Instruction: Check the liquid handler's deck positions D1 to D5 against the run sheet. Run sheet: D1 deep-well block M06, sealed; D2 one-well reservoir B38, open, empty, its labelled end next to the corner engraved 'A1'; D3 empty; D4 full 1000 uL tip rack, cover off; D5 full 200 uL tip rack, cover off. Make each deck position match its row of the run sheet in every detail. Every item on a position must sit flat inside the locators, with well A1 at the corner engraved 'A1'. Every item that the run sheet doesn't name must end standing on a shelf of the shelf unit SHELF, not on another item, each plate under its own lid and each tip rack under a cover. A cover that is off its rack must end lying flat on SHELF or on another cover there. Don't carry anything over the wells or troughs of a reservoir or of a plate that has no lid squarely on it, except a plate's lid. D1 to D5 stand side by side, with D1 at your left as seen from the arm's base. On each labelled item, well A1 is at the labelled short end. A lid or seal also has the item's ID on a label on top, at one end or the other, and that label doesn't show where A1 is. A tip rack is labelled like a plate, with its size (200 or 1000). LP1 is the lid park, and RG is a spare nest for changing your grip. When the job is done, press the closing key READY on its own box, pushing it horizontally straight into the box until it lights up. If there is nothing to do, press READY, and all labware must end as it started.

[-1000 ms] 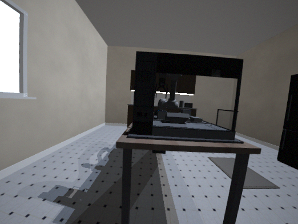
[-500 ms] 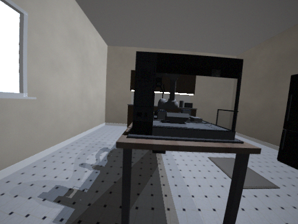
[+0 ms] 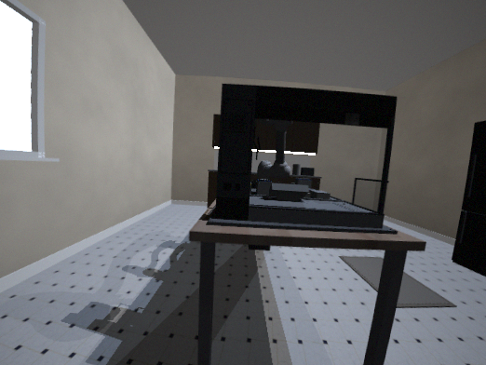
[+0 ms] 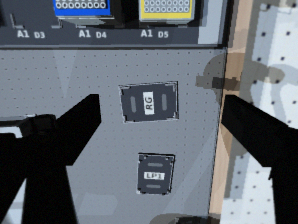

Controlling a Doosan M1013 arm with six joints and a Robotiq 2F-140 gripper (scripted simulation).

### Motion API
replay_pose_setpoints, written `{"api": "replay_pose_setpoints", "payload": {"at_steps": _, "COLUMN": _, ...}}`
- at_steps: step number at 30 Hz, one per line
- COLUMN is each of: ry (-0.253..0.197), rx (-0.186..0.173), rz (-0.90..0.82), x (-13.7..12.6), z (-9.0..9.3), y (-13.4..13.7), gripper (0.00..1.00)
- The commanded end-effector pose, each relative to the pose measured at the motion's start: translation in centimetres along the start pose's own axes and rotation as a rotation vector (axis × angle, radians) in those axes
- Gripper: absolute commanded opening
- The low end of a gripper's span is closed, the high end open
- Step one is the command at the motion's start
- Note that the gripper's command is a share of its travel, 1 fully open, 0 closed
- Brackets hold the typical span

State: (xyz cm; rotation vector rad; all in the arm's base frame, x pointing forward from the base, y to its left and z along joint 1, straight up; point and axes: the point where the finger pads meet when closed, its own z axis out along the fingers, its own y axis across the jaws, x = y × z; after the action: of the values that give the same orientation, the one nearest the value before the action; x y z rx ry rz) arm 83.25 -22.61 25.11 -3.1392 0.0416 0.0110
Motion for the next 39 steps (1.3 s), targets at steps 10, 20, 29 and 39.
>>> {"api": "replay_pose_setpoints", "payload": {"at_steps": 10, "ry": -0.002, "rx": -0.002, "rz": -0.013, "x": 1.2, "z": -0.2, "y": 1.7, "gripper": 0.79}}
{"api": "replay_pose_setpoints", "payload": {"at_steps": 20, "ry": -0.002, "rx": -0.002, "rz": -0.004, "x": 5.2, "z": -0.2, "y": 1.5, "gripper": 0.79}}
{"api": "replay_pose_setpoints", "payload": {"at_steps": 29, "ry": -0.001, "rx": -0.002, "rz": -0.004, "x": 9.6, "z": -0.2, "y": 1.4, "gripper": 0.79}}
{"api": "replay_pose_setpoints", "payload": {"at_steps": 39, "ry": -0.001, "rx": -0.002, "rz": -0.004, "x": 13.6, "z": -0.2, "y": 1.2, "gripper": 0.79}}
